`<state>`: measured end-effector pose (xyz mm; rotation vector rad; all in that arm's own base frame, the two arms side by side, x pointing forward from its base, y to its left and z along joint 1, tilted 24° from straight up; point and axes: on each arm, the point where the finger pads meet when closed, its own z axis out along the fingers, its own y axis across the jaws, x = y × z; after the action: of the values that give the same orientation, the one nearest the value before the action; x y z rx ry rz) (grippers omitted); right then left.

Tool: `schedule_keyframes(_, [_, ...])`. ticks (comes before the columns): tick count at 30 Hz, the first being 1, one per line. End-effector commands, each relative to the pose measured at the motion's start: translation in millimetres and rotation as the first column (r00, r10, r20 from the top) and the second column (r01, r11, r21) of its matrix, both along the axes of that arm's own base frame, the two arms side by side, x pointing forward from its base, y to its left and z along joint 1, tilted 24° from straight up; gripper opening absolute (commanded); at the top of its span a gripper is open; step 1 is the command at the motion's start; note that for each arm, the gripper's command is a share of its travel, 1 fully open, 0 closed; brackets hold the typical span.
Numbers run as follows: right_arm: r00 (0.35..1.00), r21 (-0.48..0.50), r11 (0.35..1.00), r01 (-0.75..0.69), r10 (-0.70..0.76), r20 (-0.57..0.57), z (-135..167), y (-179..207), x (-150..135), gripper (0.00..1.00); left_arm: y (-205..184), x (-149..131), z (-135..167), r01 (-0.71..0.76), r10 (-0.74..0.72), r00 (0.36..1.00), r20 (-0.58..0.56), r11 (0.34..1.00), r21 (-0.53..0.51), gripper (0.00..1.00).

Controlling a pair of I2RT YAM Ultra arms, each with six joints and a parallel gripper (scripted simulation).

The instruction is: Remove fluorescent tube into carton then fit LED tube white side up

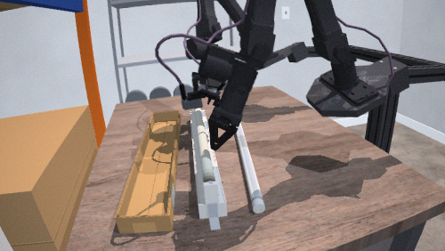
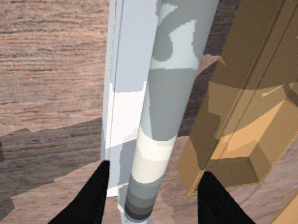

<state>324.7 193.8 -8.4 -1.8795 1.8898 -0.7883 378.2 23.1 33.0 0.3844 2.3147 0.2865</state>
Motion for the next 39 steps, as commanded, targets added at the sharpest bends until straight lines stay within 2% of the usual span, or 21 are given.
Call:
schedule_keyframes(1, [0.999,0.027,1.000,-0.001,0.000,0.036,6.3,19.5,5.3,0.49,5.4,1.3,9.2,-0.169,0.183,0.982,0.049,0.963,-0.210,0.49])
schedule_keyframes(2, [0.999,0.021,1.000,0.001,-0.002,0.035,5.5,20.7,4.4,0.49,7.4,0.8,6.3,-0.199,0.215,0.976,0.038,0.949,-0.246,0.49])
schedule_keyframes(4, [0.999,0.021,1.000,0.001,-0.002,0.035,5.5,20.7,4.4,0.49,7.4,0.8,6.3,-0.199,0.215,0.976,0.038,0.949,-0.246,0.49])
schedule_keyframes(5, [0.999,0.031,1.000,0.002,-0.004,0.047,13.0,22.4,5.3,0.49,5.6,1.1,5.7,-0.267,0.293,0.956,0.029,0.902,-0.338,0.49])
schedule_keyframes(6, [0.999,0.012,1.000,0.005,-0.005,0.034,4.0,22.1,3.6,0.49,9.7,-0.4,10.7,-0.289,0.322,0.946,0.030,0.883,-0.369,0.49])
schedule_keyframes(10, [0.999,0.024,1.000,-0.003,0.002,0.045,5.7,29.6,4.9,0.49,15.3,-2.1,-1.5,-0.391,0.436,0.900,-0.022,0.784,-0.481,0.49])
schedule_keyframes(13, [0.998,0.024,1.000,-0.001,-0.001,0.055,4.3,37.3,4.1,0.49,22.7,1.5,16.2,-0.433,0.515,0.856,-0.030,0.685,-0.586,0.49])
schedule_keyframes(14, [0.998,0.023,1.000,0.004,-0.005,0.058,8.5,34.6,4.9,0.49,17.7,-2.3,5.3,-0.457,0.535,0.842,-0.063,0.646,-0.611,0.49])
schedule_keyframes(17, [0.998,0.037,0.999,-0.004,0.001,0.070,5.1,45.1,5.8,0.49,29.0,0.4,16.6,-0.490,0.611,0.787,-0.084,0.535,-0.688,0.49])
schedule_keyframes(19, [0.998,0.027,1.000,0.000,-0.002,0.069,3.4,47.5,3.8,0.49,32.1,-1.3,11.0,-0.522,0.645,0.751,-0.141,0.449,-0.726,0.49])
schedule_keyframes(21, [0.998,0.027,1.000,0.000,-0.002,0.069,3.4,47.5,3.8,0.49,32.1,-1.3,11.0,-0.522,0.645,0.751,-0.141,0.449,-0.726,0.49])
schedule_keyframes(22, [0.997,0.040,0.999,0.001,-0.004,0.082,11.5,49.6,5.1,0.49,30.5,-0.3,11.5,-0.537,0.683,0.704,-0.193,0.335,-0.774,0.49])
schedule_keyframes(23, [0.997,0.021,1.000,0.004,-0.005,0.071,2.2,49.1,3.3,0.49,34.6,-2.1,16.9,-0.536,0.696,0.687,-0.206,0.295,-0.791,0.49])
schedule_keyframes(26, [0.996,0.047,0.999,-0.005,0.001,0.091,6.9,58.2,6.1,0.49,40.2,-4.4,2.7,-0.566,0.735,0.613,-0.288,0.154,-0.810,0.49])
schedule_keyframes(30, [0.995,0.040,0.999,-0.004,0.000,0.096,2.6,66.2,3.2,0.49,47.8,-1.6,22.7,-0.519,0.750,0.554,-0.362,-0.029,-0.854,0.49])
schedule_keyframes(31, [0.995,0.034,0.999,0.001,-0.005,0.095,6.5,62.1,3.7,0.49,43.1,-4.5,12.3,-0.525,0.746,0.531,-0.401,-0.081,-0.847,0.49])
schedule_keyframes(34, [0.994,0.051,0.999,-0.008,0.002,0.108,2.8,73.4,3.8,0.49,53.7,-3.4,23.0,-0.476,0.752,0.477,-0.456,-0.215,-0.853,0.49])
schedule_keyframes(36, [0.995,0.033,0.999,0.000,-0.003,0.103,2.0,71.1,1.9,0.49,54.1,-4.7,15.4,-0.467,0.732,0.437,-0.523,-0.312,-0.827,0.49])
schedule_keyframes(38, [0.995,0.033,0.999,0.000,-0.003,0.103,2.0,71.1,1.9,0.49,54.1,-4.7,15.4,-0.467,0.732,0.437,-0.523,-0.312,-0.827,0.49])
schedule_keyframes(39, [0.993,0.056,0.998,-0.002,-0.004,0.119,14.2,73.5,4.0,0.49,51.0,-4.1,15.4,-0.447,0.716,0.419,-0.559,-0.373,-0.813,0.49])
